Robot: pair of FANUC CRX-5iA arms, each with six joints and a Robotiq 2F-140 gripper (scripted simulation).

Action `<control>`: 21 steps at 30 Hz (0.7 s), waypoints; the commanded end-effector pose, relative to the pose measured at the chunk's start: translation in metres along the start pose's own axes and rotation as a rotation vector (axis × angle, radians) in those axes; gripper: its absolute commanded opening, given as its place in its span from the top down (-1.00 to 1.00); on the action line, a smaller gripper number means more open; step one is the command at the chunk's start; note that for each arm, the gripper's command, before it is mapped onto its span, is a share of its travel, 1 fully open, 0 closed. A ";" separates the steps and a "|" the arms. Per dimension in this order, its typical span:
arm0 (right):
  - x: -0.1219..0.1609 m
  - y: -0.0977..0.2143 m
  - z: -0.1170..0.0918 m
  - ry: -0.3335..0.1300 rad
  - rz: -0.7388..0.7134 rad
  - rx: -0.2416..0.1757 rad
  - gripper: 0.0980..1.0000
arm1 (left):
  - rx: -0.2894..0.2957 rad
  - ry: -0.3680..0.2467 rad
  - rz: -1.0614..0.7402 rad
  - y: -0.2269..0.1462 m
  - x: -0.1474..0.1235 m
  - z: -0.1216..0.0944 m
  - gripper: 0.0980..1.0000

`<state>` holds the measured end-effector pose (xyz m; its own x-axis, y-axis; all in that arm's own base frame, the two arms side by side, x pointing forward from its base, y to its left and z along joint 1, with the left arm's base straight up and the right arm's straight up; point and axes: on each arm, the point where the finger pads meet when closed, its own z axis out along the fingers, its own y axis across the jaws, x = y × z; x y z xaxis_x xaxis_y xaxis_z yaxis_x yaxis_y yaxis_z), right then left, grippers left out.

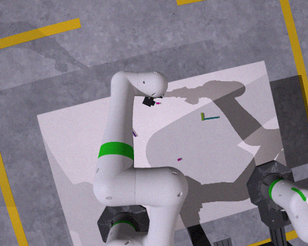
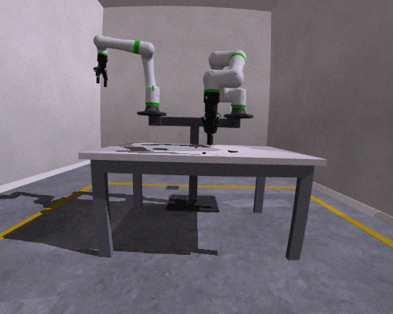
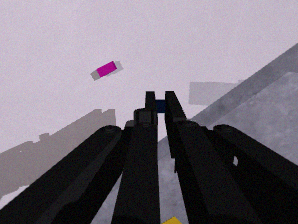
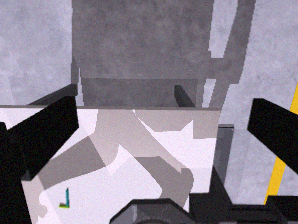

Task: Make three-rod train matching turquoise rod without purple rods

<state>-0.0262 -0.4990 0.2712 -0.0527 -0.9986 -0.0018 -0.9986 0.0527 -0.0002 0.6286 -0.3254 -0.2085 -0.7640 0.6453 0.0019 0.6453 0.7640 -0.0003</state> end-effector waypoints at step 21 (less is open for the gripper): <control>0.000 0.000 -0.001 0.002 0.000 0.000 -1.00 | -0.001 -0.002 0.160 -0.028 0.028 -0.041 0.94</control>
<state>-0.0262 -0.4990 0.2712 -0.0527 -0.9986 -0.0018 -0.9986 0.0527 -0.0002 0.6182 -0.3261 -0.1687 -0.7368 0.6761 0.0045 0.6761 0.7368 -0.0009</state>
